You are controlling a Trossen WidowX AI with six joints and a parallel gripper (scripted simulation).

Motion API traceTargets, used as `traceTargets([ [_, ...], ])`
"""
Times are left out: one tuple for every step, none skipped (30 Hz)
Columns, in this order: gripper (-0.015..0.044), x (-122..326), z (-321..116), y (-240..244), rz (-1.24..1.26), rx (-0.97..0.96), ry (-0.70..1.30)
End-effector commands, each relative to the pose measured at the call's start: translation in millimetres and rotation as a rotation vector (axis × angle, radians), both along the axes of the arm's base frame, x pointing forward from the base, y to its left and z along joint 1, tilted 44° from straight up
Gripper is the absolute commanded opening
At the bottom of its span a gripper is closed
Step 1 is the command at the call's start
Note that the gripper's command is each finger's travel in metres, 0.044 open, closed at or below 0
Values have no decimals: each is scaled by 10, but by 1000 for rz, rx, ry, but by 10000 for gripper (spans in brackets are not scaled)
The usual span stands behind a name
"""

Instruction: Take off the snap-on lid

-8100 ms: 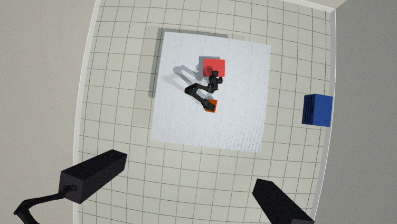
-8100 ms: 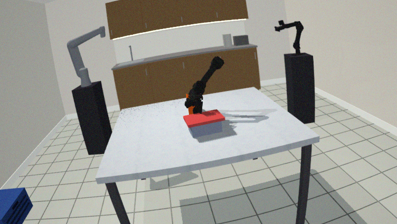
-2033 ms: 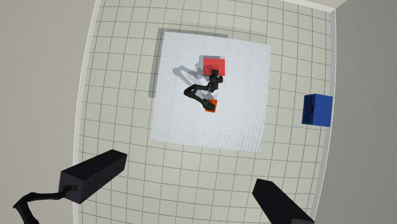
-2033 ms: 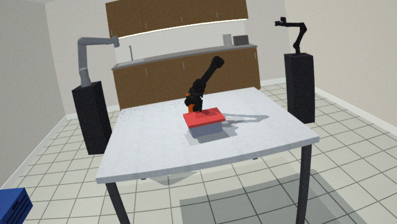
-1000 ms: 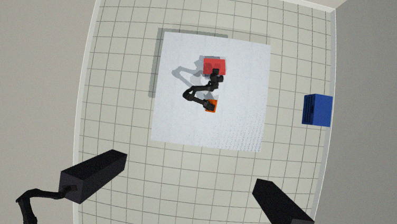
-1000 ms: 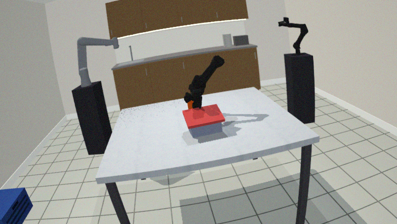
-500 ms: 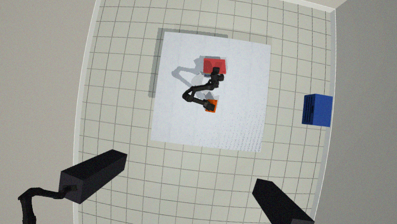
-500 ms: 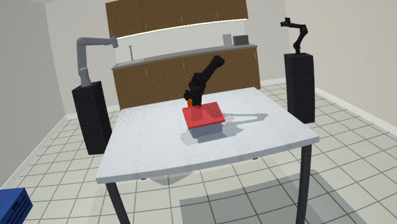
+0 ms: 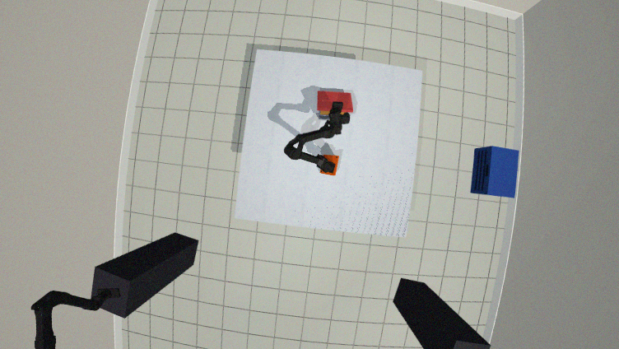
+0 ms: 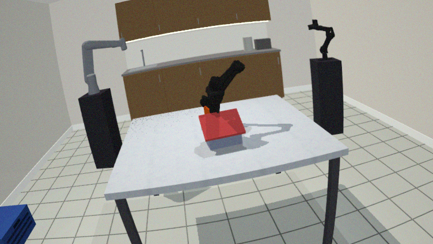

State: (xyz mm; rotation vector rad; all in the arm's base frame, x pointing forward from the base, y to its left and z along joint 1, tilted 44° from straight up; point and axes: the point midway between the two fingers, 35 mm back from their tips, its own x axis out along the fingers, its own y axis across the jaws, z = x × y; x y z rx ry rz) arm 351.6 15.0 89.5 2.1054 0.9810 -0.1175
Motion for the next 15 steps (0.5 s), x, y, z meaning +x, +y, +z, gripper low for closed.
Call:
traceTargets([
  [0,62,79,-47,0,-4,-15],
  [0,73,90,-54,0,-4,-15],
  [0,83,101,-61,0,-4,-15],
  [0,95,112,-67,0,-4,-15],
  [0,106,123,-74,0,-4,-15],
  [0,117,134,-80,0,-4,-15],
  [0,129,145,-87,0,-4,-15],
  [0,140,155,-93,0,-4,-15],
  [0,150,166,-100,0,-4,-15],
  [0,158,176,-107,0,-4,-15],
  [0,163,186,-115,0,-5,-15],
  [0,171,197,-123,0,-5,-15],
  [0,188,208,-128,0,-5,-15],
  [0,209,221,-132,0,-5,-15],
  [0,225,233,-138,0,-5,-16],
])
